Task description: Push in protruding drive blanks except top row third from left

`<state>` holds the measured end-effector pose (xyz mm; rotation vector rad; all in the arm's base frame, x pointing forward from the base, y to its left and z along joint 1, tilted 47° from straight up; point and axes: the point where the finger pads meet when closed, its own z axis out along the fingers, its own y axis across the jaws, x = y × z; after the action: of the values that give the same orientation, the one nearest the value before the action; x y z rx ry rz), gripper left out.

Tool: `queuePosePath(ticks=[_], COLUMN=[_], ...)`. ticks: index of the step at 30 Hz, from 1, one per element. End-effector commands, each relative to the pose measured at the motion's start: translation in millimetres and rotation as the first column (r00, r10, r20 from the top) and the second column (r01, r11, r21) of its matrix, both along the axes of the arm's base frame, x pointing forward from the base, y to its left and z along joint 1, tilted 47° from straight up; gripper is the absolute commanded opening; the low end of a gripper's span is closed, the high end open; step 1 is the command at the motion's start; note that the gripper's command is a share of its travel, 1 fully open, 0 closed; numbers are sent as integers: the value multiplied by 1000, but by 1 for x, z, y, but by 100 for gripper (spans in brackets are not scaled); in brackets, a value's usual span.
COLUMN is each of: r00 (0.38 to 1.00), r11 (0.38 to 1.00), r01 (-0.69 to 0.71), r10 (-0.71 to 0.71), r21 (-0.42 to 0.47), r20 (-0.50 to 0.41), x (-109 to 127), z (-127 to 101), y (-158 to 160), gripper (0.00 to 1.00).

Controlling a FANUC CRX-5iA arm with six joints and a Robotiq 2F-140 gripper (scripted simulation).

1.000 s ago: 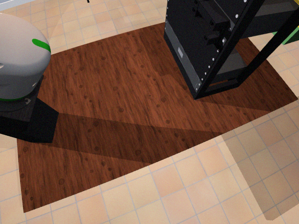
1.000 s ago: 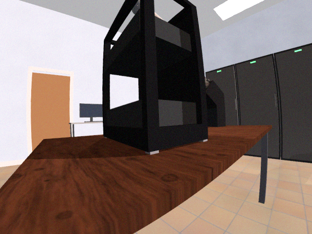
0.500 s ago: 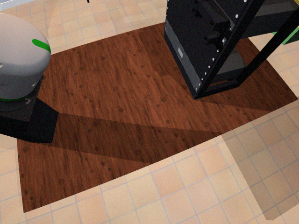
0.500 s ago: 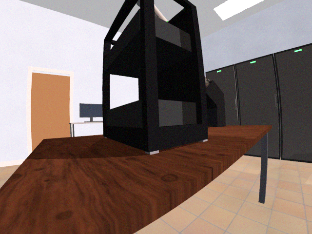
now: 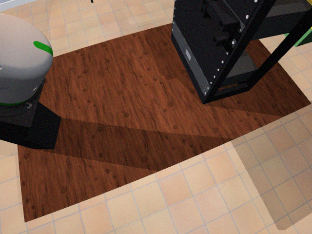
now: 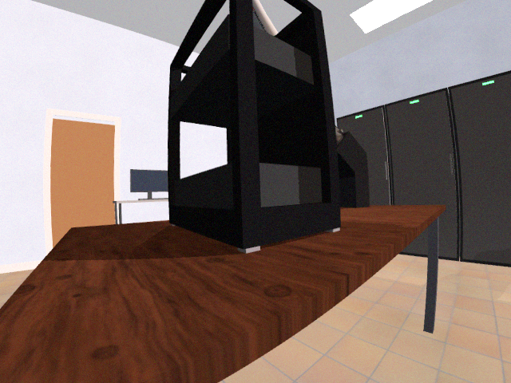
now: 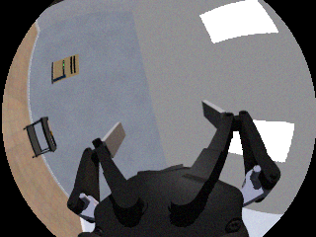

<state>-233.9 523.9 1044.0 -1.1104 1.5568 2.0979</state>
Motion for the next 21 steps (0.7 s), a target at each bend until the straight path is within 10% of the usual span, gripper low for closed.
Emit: queuePosePath(ticks=[1, 21], r00=[999, 967], r11=[997, 901], r01=[42, 252], r10=[-41, -221], r21=[-62, -353], r20=[14, 124], x=[13, 89], z=[-28, -185], y=[31, 152], gripper=[100, 100])
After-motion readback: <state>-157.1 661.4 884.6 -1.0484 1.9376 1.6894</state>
